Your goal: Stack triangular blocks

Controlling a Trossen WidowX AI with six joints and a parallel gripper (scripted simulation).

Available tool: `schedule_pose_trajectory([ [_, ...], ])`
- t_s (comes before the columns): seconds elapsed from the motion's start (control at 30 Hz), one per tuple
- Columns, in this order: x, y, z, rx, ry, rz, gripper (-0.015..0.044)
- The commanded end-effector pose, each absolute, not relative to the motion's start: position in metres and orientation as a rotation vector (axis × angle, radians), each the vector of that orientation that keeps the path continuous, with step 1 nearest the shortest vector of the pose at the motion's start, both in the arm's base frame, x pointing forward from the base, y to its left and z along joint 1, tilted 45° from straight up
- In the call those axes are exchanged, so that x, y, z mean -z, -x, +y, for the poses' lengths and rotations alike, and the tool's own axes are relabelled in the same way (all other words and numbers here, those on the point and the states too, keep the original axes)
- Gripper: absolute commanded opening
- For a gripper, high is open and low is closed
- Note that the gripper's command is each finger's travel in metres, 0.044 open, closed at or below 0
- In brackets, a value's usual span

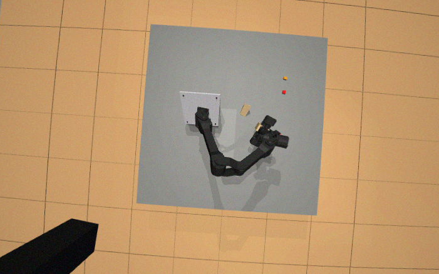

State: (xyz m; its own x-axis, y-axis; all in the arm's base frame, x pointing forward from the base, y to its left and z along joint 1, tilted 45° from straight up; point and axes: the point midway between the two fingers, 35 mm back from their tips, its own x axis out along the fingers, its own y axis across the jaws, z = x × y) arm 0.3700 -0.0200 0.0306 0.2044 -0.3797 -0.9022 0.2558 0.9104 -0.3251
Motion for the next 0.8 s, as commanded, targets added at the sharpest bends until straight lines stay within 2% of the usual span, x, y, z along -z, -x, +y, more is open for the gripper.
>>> schedule_pose_trajectory([
  [0.0,-0.0297,-0.3714,-0.0179,0.373,0.271,1.337,0.0],
  [0.77,-0.0335,-0.3744,-0.0129,-0.015,1.004,1.522,0.0],
])
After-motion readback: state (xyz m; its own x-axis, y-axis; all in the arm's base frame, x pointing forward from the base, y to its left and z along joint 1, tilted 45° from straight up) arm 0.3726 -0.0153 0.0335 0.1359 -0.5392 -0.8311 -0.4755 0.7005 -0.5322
